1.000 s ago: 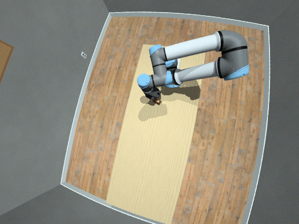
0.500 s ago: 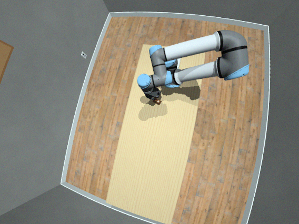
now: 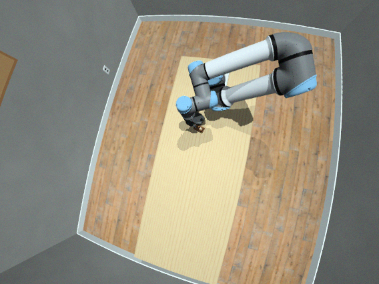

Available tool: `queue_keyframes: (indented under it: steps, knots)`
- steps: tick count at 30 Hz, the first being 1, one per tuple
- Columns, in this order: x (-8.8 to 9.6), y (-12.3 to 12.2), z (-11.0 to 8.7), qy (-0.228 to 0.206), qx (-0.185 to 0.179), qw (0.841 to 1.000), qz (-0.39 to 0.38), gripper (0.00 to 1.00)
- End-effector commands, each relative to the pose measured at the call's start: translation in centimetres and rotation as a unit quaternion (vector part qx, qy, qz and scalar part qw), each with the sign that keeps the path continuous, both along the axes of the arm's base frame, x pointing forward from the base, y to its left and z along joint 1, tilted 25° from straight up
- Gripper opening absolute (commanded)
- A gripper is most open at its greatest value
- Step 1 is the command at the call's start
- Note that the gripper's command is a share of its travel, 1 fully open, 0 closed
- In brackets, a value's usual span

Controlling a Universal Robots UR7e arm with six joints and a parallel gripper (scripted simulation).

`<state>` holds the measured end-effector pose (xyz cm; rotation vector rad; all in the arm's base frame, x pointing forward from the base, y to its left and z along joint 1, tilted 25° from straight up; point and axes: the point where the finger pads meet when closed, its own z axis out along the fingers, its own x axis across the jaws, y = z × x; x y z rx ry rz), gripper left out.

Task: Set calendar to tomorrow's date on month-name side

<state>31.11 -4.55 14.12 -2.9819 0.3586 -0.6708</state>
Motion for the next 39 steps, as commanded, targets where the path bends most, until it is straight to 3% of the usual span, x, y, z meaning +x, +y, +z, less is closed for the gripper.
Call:
queue_keyframes:
  steps: [1,11,39]
  knots:
    - [0.9,-0.1,-1.4,0.003,-0.002,1.000,-0.001,0.57]
    - [1.4,-0.1,-2.6,0.003,-0.002,1.000,-0.001,0.57]
    - [1.4,-0.1,-2.6,0.003,-0.002,1.000,-0.001,0.57]
